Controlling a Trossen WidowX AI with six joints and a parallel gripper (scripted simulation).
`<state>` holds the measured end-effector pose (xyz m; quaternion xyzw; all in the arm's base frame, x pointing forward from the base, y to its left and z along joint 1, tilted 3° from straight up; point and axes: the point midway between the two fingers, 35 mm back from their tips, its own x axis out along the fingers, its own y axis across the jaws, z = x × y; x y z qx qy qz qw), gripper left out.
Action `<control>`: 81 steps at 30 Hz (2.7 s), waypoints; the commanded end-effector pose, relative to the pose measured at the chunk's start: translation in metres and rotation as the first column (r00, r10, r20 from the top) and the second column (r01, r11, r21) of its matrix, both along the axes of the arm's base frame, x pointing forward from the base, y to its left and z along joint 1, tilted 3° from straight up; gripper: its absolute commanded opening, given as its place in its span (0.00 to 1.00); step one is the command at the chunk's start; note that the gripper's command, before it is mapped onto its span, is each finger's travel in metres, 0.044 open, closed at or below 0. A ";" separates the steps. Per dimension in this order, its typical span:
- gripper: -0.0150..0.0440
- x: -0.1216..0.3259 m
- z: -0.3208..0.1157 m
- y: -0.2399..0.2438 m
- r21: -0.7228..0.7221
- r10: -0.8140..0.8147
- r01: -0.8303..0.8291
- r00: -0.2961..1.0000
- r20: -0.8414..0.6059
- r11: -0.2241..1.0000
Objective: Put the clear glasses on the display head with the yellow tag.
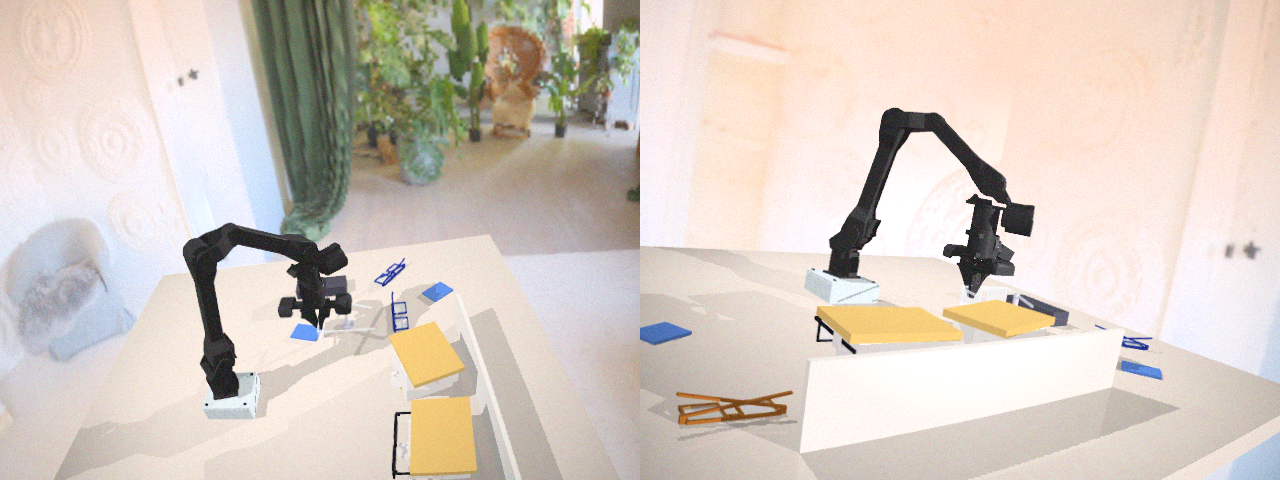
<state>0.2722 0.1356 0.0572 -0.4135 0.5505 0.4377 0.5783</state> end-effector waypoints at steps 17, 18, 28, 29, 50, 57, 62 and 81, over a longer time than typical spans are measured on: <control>0.25 -0.009 0.001 -0.010 0.003 0.003 -0.003 1.000 0.002 1.000; 0.25 -0.010 0.001 -0.011 0.003 0.003 -0.003 1.000 0.002 1.000; 0.25 -0.013 0.000 -0.017 0.003 0.003 -0.003 1.000 0.002 1.000; 0.25 -0.014 0.000 -0.017 0.003 0.003 -0.003 1.000 0.002 1.000; 0.25 -0.016 0.000 -0.021 0.002 0.003 -0.003 1.000 0.002 1.000; 0.25 -0.015 0.000 -0.019 0.003 0.003 -0.003 1.000 0.002 1.000; 0.25 -0.014 0.000 -0.015 0.003 0.003 -0.003 1.000 0.002 1.000; 0.25 -0.013 0.061 -0.013 0.003 0.003 -0.003 1.000 0.002 1.000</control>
